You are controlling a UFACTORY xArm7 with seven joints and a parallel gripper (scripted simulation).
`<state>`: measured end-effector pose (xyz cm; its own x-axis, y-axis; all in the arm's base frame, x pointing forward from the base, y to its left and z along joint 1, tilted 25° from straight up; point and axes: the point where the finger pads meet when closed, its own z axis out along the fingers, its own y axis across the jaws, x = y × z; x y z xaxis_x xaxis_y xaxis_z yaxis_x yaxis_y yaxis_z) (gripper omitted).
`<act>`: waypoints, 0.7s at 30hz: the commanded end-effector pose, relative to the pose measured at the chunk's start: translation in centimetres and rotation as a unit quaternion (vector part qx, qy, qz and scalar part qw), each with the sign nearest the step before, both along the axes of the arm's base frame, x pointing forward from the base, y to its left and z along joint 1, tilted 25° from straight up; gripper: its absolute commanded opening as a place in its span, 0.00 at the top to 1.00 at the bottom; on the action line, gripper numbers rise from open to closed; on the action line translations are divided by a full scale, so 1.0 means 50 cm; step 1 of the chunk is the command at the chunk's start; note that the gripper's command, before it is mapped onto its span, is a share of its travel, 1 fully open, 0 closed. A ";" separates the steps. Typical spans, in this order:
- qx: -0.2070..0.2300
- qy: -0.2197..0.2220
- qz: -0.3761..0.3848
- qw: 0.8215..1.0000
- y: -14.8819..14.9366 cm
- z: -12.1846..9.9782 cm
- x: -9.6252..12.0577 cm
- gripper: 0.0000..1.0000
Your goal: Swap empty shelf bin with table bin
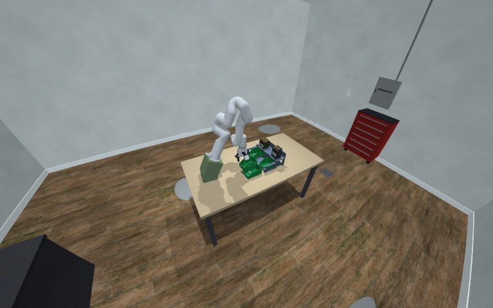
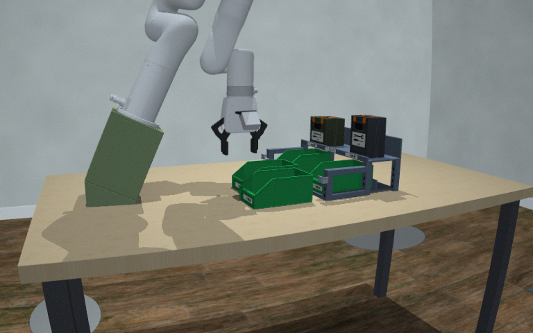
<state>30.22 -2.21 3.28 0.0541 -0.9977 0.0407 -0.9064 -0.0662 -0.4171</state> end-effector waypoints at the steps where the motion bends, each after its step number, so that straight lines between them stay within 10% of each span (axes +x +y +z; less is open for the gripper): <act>1: -0.003 0.002 -0.001 1.000 0.000 0.003 0.000 0.05; 7: -0.003 0.002 -0.001 1.000 0.000 0.003 0.000 0.05; 8: -0.003 0.002 -0.001 1.000 0.000 0.003 0.000 1.00; 21: -0.003 0.002 -0.001 1.000 0.000 0.003 0.000 1.00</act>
